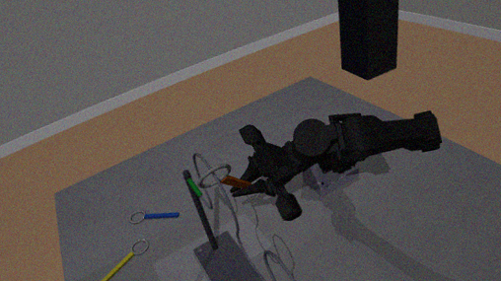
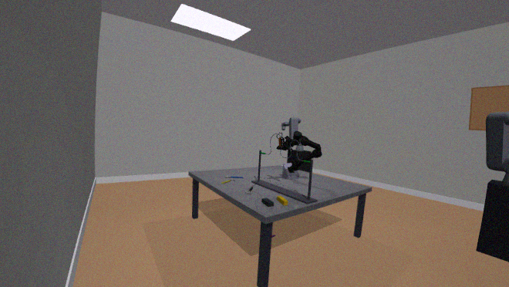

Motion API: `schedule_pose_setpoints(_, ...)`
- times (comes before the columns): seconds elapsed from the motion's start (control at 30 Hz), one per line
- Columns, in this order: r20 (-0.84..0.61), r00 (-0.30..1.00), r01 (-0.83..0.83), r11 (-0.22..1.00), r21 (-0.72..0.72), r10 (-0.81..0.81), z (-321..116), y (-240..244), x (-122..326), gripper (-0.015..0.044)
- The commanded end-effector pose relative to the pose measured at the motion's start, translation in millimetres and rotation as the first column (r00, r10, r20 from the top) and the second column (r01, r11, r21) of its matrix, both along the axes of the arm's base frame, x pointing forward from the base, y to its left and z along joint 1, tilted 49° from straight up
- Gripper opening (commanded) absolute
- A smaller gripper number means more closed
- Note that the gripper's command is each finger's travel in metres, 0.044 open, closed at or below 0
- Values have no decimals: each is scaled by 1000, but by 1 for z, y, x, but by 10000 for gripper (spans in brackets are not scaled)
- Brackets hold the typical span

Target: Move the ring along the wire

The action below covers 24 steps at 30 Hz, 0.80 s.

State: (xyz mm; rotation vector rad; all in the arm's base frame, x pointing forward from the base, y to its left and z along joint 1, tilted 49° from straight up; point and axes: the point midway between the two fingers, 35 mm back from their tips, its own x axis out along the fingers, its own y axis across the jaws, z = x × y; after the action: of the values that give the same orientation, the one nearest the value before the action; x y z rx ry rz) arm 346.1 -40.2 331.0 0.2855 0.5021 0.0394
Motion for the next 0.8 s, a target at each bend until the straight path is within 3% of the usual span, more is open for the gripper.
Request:
schedule_pose_setpoints(0.0, 0, 1000, -1, 998, 57, 1, 3, 2, 0, -150)
schedule_pose_setpoints(0.77, -19, 1000, -7, 936, 351, 15, 9, 11, -1, -150)
